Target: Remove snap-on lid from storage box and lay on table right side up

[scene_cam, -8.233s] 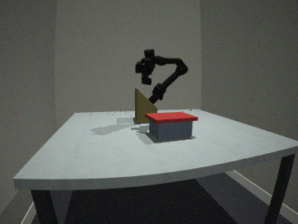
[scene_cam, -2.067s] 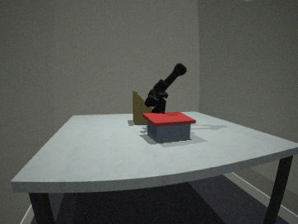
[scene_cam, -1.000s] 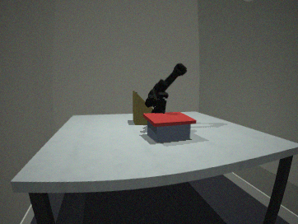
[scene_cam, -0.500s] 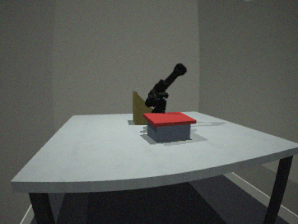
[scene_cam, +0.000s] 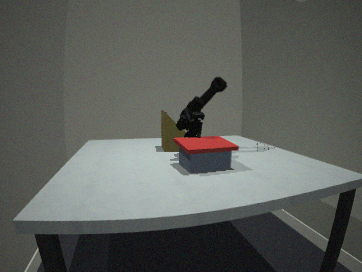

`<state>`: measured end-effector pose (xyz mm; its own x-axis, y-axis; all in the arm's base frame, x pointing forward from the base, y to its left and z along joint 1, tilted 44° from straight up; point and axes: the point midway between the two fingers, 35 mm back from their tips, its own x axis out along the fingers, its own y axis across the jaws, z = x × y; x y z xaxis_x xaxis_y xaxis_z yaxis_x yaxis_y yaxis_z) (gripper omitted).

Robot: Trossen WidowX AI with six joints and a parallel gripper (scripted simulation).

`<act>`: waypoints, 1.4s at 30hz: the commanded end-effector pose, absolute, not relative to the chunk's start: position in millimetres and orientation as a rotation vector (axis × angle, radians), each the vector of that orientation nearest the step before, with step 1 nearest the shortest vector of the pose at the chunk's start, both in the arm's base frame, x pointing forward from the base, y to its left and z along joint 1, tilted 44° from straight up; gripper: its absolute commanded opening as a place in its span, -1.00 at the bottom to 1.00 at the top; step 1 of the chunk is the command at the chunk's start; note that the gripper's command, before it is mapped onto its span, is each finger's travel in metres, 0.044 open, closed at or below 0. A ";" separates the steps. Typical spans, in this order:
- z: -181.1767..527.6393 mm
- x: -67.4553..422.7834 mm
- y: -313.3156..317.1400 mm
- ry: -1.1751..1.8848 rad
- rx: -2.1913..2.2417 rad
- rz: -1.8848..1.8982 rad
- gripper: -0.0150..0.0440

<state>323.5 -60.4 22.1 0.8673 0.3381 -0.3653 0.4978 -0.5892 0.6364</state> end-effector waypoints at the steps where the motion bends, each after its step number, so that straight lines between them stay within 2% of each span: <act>1: 21.8 324.4 -60.7 0.600 2.256 -0.267 -0.49; 42: 43.3 324.5 -80.1 0.597 2.255 -0.267 -0.49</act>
<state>322.9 -75.9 38.0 0.8666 0.3327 -0.3718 0.4988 -0.5936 0.6316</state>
